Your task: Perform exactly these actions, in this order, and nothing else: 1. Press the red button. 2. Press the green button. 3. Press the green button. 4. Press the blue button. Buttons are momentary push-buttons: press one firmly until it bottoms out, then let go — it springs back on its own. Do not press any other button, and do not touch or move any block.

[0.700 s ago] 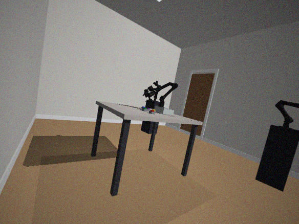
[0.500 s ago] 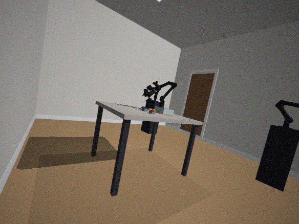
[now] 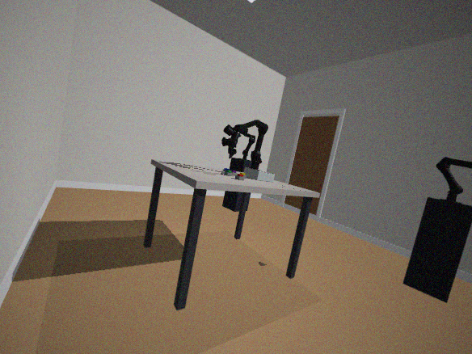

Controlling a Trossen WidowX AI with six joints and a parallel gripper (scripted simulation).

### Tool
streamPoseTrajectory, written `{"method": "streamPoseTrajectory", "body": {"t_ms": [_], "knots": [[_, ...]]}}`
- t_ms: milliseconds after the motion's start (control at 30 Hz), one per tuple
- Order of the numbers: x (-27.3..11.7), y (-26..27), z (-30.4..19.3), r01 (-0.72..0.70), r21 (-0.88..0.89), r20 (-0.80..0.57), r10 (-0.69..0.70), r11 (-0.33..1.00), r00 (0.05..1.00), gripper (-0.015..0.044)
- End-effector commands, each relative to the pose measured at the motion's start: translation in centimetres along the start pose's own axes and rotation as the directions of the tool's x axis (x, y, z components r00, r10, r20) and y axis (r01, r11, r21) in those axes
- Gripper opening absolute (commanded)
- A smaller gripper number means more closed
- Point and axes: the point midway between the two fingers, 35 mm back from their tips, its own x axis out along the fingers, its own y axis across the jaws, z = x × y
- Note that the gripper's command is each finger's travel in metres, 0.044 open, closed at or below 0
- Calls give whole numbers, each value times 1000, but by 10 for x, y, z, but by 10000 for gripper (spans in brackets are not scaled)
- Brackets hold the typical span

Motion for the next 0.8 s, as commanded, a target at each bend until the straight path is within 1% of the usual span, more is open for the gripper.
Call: {"method": "streamPoseTrajectory", "body": {"t_ms": [0,167,267,333,600,667,767], "knots": [[27,42,-40,150,-289,-68,-177,946,982,400],[51,77,-92,251,-568,-59,-343,784,937,400],[62,89,-123,286,-688,-28,-418,667,908,400],[63,91,-127,289,-703,-23,-428,649,904,400],[63,91,-127,289,-703,-23,-428,649,904,400],[73,87,-127,289,-703,-23,-428,649,904,348],[110,69,-128,289,-703,-23,-428,649,904,269]]}}
